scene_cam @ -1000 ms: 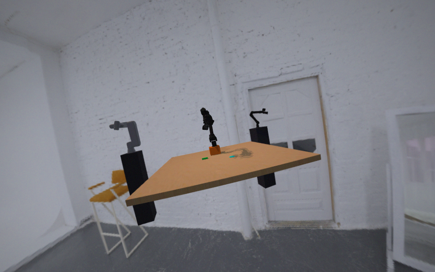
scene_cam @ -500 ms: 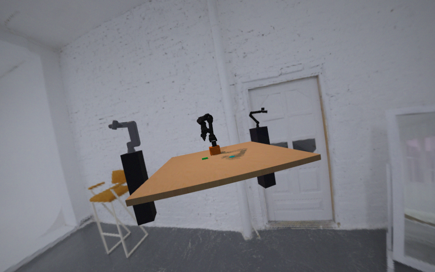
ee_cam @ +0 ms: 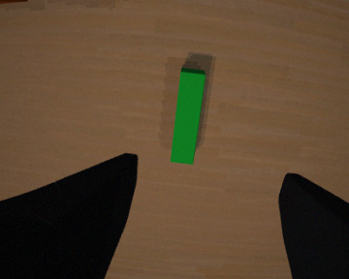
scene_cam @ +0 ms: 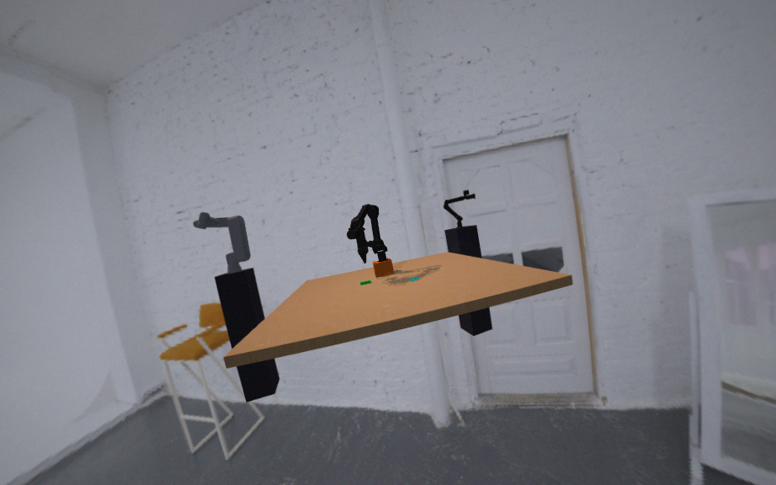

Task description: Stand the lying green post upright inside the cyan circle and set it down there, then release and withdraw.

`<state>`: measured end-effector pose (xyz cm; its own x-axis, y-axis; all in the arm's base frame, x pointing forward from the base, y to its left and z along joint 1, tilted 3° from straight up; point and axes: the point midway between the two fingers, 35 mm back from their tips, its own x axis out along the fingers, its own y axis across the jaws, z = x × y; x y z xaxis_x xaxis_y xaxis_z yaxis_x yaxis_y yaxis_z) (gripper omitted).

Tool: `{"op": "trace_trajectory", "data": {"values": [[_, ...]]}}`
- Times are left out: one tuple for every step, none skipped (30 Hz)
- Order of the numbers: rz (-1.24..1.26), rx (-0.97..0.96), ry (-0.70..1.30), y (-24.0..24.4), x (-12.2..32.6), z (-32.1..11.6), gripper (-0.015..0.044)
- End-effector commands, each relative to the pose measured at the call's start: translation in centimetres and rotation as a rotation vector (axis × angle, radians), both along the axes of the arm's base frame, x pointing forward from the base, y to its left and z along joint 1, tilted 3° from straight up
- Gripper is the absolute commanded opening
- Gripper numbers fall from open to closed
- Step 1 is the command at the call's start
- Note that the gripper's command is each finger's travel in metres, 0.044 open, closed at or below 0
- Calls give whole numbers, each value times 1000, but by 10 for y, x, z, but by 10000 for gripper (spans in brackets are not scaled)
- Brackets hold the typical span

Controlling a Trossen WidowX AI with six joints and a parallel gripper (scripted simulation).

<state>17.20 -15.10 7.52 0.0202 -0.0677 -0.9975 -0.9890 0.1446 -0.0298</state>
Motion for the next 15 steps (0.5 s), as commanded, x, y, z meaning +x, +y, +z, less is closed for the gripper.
{"op": "trace_trajectory", "data": {"values": [[-3,14,27,0,-6,-5,233],[-3,14,27,0,-5,-7,233],[-3,13,27,-2,-4,-14,233],[-3,13,27,-4,-2,-25,233],[-3,13,27,-6,-1,-39,233],[-3,13,27,-7,0,-53,233],[-3,13,27,-8,0,-67,233],[-3,13,27,-9,0,-80,233],[-3,13,27,-8,-1,-93,233],[-3,14,28,-8,-3,-106,233],[-3,14,28,-7,-5,-116,233],[-3,14,28,-6,-7,-122,233],[-3,14,28,-5,-7,-124,233],[-3,14,28,-5,-7,-124,233],[-3,14,28,-5,-7,-124,233]]}}
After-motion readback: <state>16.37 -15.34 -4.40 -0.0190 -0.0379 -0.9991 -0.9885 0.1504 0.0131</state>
